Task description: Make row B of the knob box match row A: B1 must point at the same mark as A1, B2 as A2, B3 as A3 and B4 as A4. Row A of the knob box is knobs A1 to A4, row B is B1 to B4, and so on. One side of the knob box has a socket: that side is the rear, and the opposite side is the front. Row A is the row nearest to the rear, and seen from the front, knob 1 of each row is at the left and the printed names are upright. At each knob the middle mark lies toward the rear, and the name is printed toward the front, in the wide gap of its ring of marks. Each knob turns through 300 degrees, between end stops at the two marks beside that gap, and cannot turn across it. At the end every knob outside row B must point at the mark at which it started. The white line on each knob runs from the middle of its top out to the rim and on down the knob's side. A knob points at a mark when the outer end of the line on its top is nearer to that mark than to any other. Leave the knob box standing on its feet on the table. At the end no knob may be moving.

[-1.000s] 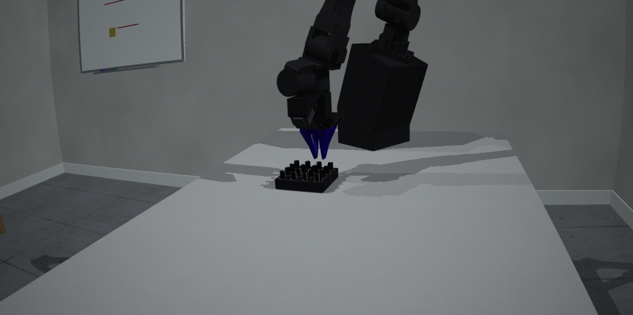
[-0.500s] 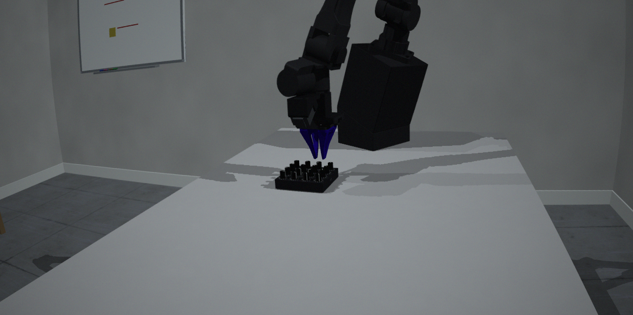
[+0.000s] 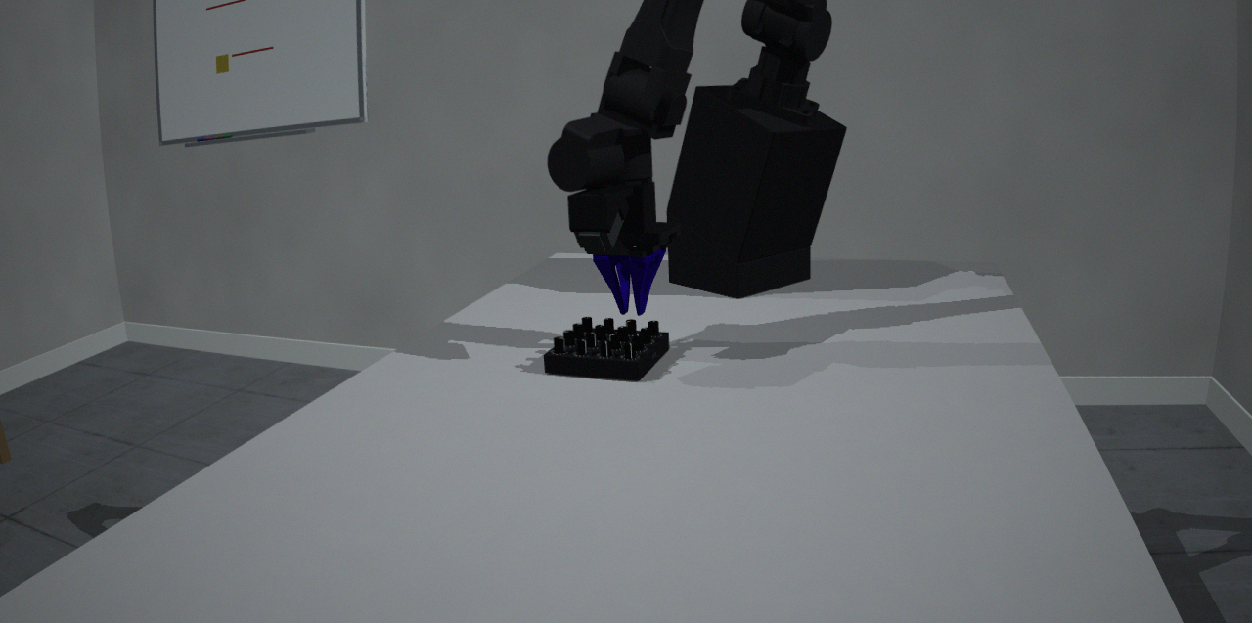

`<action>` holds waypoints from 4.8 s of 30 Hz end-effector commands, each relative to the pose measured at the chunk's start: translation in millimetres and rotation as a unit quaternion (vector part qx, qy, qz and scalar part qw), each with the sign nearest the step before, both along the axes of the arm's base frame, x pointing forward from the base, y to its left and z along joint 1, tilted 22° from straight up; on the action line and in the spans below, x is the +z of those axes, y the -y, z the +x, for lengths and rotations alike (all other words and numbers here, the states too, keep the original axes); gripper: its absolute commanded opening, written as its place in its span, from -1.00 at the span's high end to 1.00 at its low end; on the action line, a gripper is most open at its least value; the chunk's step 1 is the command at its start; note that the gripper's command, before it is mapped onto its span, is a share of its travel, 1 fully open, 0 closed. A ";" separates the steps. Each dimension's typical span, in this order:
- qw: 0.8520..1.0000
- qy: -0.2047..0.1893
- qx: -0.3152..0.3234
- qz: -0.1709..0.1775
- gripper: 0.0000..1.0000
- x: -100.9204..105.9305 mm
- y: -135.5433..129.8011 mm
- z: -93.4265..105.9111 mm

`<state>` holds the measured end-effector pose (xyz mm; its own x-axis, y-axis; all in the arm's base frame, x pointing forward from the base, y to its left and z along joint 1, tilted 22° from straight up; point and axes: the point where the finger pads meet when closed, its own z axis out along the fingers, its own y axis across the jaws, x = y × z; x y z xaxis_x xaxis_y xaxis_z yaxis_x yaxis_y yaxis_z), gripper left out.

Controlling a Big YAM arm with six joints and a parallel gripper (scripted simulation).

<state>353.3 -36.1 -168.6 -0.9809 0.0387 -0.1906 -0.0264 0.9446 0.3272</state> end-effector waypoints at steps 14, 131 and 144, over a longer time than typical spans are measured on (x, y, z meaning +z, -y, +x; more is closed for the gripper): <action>1.000 0.001 -0.001 -0.003 0.65 -3.6 4.3 -2.7; 1.000 0.005 0.000 -0.003 0.65 -15.4 -4.6 9.3; 1.000 0.005 0.000 -0.003 0.65 -15.4 -4.6 9.3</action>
